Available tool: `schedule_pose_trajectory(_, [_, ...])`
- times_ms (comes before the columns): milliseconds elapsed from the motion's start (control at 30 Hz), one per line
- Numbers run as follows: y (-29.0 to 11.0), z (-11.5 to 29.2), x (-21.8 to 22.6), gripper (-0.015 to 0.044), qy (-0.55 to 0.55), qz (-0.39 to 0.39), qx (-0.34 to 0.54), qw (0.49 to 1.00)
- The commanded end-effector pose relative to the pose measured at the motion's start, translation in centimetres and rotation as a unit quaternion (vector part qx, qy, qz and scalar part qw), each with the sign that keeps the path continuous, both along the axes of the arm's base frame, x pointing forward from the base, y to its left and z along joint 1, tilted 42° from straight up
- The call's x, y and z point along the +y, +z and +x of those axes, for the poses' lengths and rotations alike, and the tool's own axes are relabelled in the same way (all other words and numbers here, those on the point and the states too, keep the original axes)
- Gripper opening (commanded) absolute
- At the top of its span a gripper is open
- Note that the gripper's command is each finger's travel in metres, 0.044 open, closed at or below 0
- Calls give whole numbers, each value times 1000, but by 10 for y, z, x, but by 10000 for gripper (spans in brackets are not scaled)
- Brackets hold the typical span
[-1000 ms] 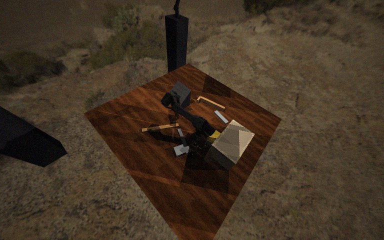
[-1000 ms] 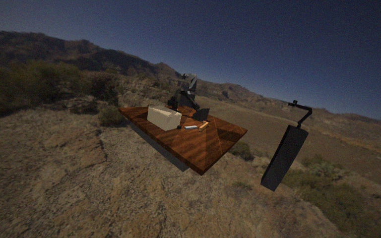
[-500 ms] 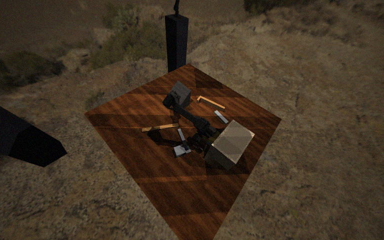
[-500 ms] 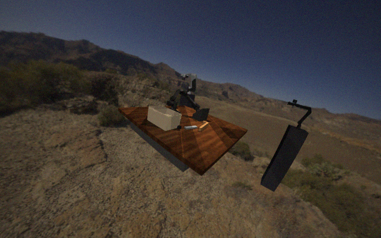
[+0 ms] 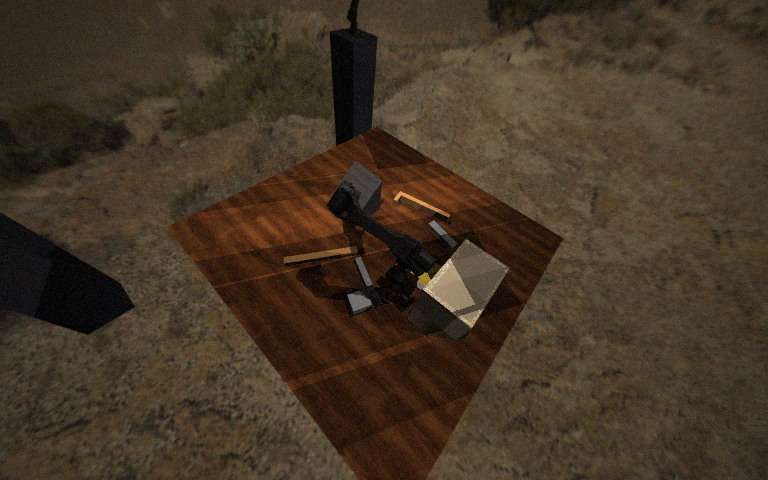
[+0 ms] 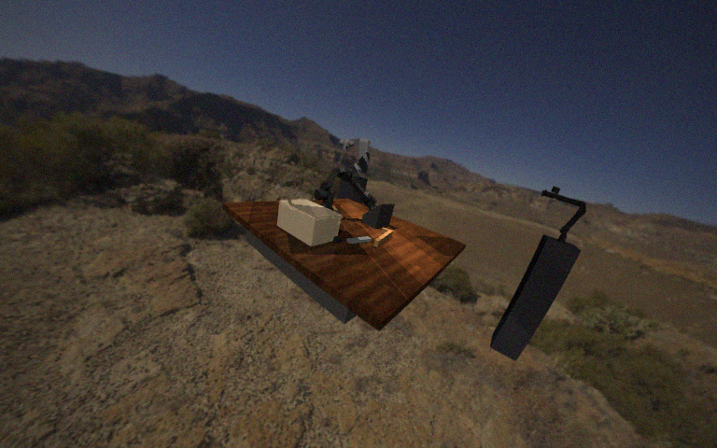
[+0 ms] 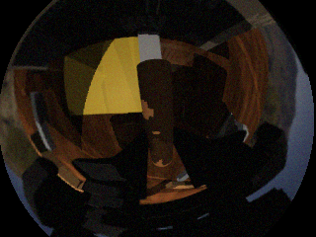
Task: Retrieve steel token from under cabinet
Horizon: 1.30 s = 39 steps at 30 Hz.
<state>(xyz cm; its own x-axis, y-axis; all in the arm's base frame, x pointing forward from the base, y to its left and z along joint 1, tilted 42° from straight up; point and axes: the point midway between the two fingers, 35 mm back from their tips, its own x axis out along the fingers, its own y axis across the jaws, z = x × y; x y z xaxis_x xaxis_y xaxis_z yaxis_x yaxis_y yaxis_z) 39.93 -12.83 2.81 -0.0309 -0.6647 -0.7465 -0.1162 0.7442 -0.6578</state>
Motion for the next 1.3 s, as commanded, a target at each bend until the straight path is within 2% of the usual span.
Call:
schedule_pose_trajectory(0, [-7,-2,6,0,3,1,6,1000])
schedule_pose_trajectory(1267, [-22,-7,23,0,3,1,6,1000])
